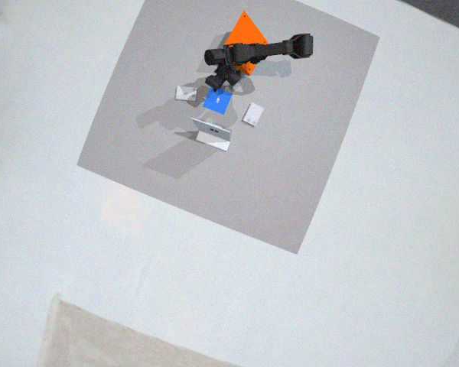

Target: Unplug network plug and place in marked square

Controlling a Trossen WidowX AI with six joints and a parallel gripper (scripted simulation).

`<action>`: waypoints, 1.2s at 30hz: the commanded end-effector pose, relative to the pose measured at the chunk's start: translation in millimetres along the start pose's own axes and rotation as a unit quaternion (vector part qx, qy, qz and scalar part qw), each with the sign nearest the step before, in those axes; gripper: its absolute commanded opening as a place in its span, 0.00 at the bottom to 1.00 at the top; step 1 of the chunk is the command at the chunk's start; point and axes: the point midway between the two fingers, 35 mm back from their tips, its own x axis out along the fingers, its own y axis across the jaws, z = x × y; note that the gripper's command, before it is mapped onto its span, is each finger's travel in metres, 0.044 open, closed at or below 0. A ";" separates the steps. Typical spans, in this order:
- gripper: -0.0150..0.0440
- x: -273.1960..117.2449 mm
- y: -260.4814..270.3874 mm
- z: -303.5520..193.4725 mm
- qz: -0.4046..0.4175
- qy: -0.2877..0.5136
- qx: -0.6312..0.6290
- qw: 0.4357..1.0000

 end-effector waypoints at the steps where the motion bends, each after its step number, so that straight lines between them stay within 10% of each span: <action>1: 0.52 -6.4 -4.1 1.8 -0.003 -0.002 -0.004 1.000; 36: 0.52 -68.3 -48.3 -0.2 -0.002 0.000 -0.002 1.000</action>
